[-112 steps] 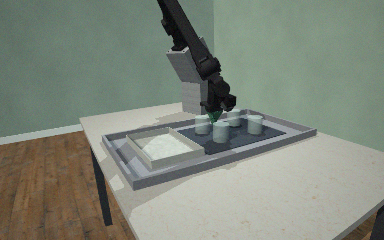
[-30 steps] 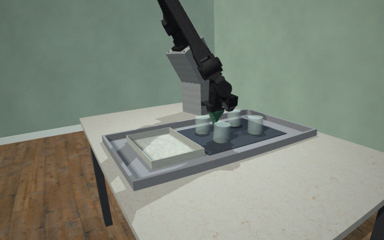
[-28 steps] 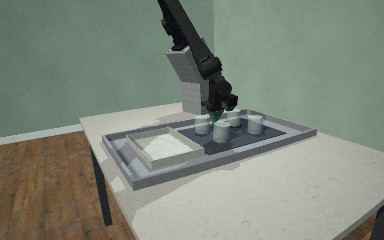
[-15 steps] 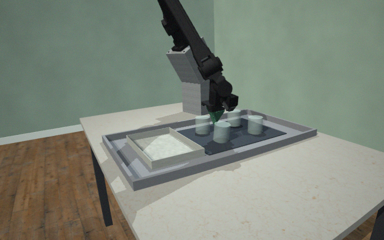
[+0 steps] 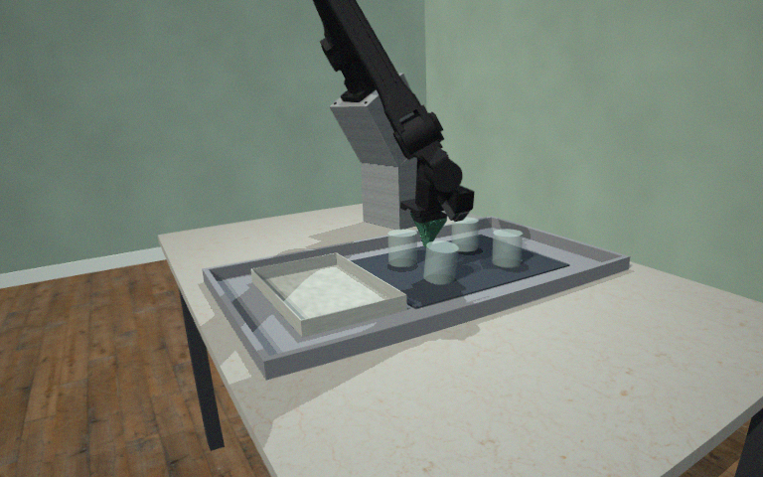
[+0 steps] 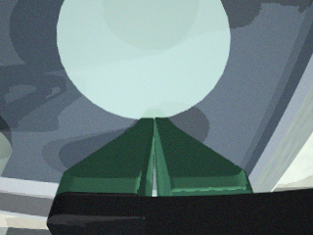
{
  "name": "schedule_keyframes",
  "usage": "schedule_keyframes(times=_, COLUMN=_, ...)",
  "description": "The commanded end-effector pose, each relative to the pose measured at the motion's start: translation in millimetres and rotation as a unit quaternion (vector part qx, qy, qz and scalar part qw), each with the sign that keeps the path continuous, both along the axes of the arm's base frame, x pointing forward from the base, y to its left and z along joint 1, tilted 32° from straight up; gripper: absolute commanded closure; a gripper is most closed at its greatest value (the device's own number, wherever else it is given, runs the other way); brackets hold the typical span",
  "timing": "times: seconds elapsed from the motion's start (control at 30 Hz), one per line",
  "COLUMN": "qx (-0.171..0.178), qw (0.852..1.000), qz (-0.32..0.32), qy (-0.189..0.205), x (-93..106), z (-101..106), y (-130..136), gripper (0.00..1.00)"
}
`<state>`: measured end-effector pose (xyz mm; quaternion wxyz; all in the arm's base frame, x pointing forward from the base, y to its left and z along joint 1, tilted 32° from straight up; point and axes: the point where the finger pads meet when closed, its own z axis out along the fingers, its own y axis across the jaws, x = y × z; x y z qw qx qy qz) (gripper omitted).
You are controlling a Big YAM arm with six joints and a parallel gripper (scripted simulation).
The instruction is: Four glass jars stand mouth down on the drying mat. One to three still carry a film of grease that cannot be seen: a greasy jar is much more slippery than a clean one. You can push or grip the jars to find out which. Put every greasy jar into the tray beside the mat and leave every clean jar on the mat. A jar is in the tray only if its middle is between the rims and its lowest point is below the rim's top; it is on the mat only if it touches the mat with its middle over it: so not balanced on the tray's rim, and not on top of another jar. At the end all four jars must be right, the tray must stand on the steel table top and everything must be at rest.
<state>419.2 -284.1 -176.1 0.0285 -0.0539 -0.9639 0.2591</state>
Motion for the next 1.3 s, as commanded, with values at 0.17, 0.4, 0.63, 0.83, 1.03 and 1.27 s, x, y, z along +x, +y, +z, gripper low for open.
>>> schedule_keyframes(times=0.17, qx=-0.018, qw=0.997, qz=0.011, qy=-0.071, x=40.2, z=-1, y=-11, gripper=1.0)
schedule_keyframes(times=0.4, qx=-0.018, qw=0.997, qz=0.011, qy=-0.071, x=27.1, z=-2, y=-9, gripper=1.0)
schedule_keyframes(times=0.63, qx=-0.018, qw=0.997, qz=0.011, qy=-0.071, x=8.9, z=-4, y=-7, gripper=1.0)
schedule_keyframes(times=0.83, qx=-0.018, qw=0.997, qz=0.011, qy=-0.071, x=-1.5, z=-6, y=-6, gripper=1.0)
schedule_keyframes(times=1.03, qx=-0.018, qw=0.997, qz=0.011, qy=-0.071, x=-17.2, z=-7, y=-5, gripper=1.0)
schedule_keyframes(times=1.27, qx=-0.018, qw=0.997, qz=0.011, qy=-0.071, x=-19.8, z=-8, y=-5, gripper=1.0)
